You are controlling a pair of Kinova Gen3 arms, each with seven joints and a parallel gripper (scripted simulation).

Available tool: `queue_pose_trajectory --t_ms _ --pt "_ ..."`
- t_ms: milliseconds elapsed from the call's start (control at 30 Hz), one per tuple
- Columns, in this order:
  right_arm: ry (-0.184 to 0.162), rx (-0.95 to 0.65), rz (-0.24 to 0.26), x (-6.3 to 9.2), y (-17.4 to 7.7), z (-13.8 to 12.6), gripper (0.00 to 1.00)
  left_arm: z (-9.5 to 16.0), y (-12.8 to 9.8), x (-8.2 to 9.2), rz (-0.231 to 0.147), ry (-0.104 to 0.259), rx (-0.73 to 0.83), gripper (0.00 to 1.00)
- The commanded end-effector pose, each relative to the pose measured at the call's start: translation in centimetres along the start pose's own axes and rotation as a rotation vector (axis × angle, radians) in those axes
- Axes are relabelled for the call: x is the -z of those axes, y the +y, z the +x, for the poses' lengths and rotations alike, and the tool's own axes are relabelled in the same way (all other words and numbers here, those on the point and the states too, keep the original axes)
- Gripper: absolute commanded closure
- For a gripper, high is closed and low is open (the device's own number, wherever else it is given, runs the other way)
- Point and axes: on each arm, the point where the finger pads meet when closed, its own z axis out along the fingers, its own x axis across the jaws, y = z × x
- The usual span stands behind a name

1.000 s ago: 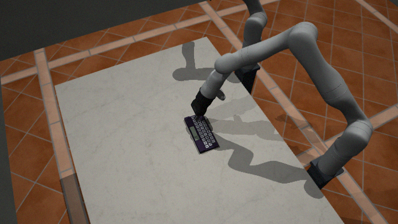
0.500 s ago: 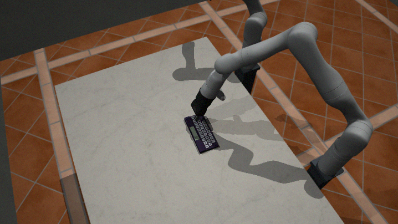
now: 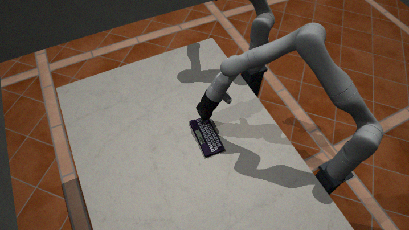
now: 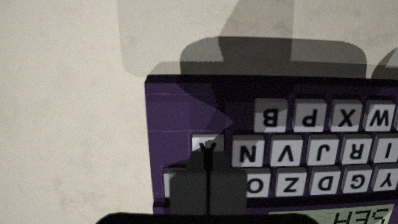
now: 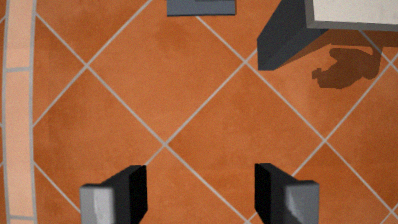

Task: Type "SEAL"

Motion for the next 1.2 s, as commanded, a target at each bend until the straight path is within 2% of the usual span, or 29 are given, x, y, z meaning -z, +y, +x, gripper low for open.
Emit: queue_pose_trajectory --t_ms 0,500,767,1167 --pt "0.000 0.000 -0.001 0.1 0.0 0.0 0.00 -0.1 0.1 0.1 -0.001 -0.002 0.001 1.00" --pt "0.000 0.000 -0.001 0.1 0.0 0.0 0.00 0.1 0.6 1.0 -0.001 -0.002 0.001 1.00" --pt "0.000 0.000 -0.001 0.1 0.0 0.0 0.00 2.1 0.8 0.9 -0.002 -0.002 0.001 1.00" --pt "0.000 0.000 -0.001 0.1 0.0 0.0 0.00 10.6 2.1 0.3 -0.002 -0.001 0.001 1.00"
